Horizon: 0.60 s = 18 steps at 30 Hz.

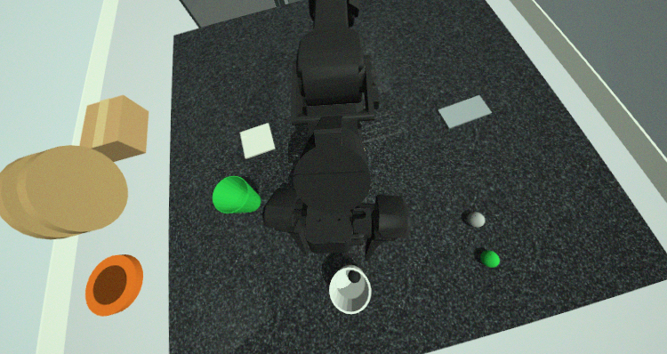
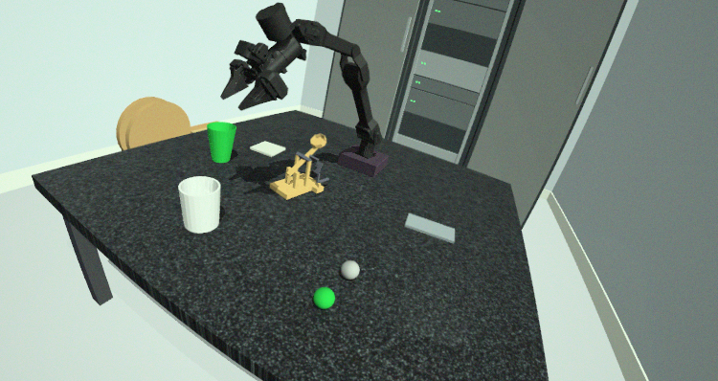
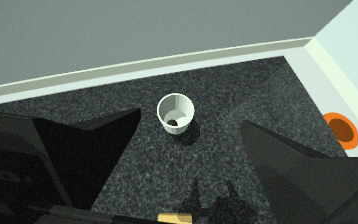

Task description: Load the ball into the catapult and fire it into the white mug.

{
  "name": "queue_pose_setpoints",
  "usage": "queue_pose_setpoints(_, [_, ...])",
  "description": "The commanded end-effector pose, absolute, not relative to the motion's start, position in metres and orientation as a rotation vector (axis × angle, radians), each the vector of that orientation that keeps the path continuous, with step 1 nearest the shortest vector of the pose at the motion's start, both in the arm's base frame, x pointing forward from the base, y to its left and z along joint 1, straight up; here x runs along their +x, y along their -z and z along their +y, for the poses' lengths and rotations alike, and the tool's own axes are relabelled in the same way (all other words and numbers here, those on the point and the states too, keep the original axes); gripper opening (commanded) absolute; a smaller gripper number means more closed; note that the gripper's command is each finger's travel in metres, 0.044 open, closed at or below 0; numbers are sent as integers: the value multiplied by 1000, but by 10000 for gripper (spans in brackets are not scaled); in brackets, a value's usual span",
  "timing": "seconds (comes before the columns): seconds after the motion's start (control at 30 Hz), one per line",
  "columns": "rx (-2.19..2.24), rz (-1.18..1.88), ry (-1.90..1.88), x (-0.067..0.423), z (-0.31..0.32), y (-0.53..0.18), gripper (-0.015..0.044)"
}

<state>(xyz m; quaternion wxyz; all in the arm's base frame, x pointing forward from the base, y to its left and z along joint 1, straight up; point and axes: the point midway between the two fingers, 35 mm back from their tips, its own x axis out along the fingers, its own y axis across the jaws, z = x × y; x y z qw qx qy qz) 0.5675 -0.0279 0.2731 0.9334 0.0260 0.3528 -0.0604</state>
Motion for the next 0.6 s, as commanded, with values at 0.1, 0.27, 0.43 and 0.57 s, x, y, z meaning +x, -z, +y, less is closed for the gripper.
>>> queue_pose_setpoints(0.1, [53, 722, 124, 567, -28, -273, 440])
queue_pose_setpoints(0.27, [53, 722, 124, 567, -28, -273, 440])
queue_pose_setpoints(0.43, [53, 722, 124, 567, -28, -273, 440])
queue_pose_setpoints(0.57, [53, 722, 124, 567, -28, -273, 440])
